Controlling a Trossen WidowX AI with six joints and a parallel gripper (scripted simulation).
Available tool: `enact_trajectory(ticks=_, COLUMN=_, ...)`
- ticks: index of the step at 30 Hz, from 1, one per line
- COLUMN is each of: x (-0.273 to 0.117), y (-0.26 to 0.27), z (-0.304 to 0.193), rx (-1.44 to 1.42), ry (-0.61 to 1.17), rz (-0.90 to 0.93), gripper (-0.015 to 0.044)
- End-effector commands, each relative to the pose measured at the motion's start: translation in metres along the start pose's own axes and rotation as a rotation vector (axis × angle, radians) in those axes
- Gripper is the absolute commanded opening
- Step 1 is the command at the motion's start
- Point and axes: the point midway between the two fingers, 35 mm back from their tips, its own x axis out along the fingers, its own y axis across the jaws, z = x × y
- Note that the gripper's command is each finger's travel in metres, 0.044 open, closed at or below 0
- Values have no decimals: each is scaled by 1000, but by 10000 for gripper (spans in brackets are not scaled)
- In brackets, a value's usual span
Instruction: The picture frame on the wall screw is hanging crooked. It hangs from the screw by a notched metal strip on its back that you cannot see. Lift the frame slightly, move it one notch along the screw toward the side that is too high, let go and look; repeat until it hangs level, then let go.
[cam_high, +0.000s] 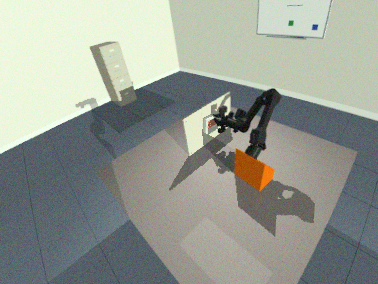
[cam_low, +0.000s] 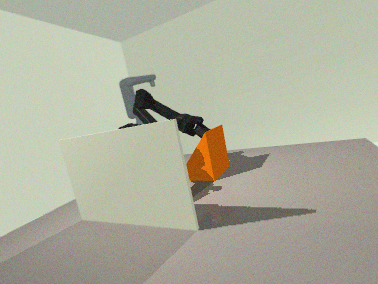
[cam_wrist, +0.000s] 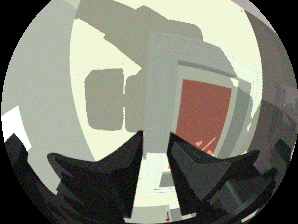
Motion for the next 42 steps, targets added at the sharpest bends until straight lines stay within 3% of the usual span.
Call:
enact_trajectory(ticks=1, x=0, y=1, z=0, rx=4, ry=1, rz=9, gripper=0)
enact_trajectory(ticks=42, x=0, y=-4, z=-1, rx=-84, ry=1, rz=3, gripper=0)
